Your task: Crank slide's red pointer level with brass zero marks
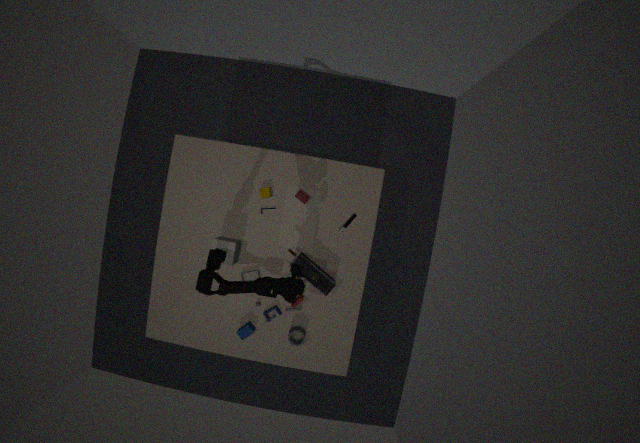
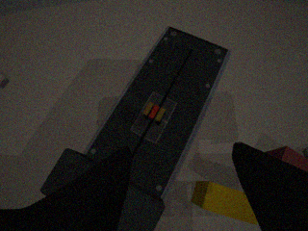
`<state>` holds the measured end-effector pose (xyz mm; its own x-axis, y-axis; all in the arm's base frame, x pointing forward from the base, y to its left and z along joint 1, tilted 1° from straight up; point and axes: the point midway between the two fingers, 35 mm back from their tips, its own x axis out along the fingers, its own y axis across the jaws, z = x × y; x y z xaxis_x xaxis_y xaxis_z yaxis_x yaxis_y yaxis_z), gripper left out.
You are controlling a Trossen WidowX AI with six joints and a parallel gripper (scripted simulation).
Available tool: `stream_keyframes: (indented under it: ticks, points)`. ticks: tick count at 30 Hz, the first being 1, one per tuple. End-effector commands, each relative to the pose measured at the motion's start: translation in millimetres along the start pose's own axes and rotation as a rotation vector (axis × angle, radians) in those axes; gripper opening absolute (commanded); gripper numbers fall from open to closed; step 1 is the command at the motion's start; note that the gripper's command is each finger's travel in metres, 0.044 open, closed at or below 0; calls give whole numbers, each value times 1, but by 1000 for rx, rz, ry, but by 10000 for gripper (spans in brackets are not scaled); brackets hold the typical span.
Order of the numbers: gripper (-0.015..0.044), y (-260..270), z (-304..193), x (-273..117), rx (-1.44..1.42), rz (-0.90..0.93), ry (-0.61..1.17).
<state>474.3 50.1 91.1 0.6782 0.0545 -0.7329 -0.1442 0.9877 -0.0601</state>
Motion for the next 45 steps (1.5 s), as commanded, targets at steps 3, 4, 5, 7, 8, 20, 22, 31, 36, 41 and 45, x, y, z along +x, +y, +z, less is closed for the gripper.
stream_keyframes:
  ticks: [3, 4, 5, 7, 8, 20, 22, 31, 36, 41, 45]
  points:
    - [125, 0, 0, 0, 0, 0, 0]
    - [99, 0, 0, 0, 0, 0, 0]
    - [73, 0, 0, 0, 0, 0, 0]
    - [20, 0, 0, 0, 0, 0, 0]
    - [0, 0, 0, 0, 0, 0, 0]
    - [0, 0, 0, 0, 0, 1, 0]
    - [0, 0, 0, 0, 0, 1, 0]
    - [53, 0, 0, 0, 0, 1, 0]
    - [184, 0, 0, 0, 0, 1, 0]
    - [315, 0, 0, 0, 0, 1, 0]
    - [420, 0, 0, 0, 0, 1, 0]
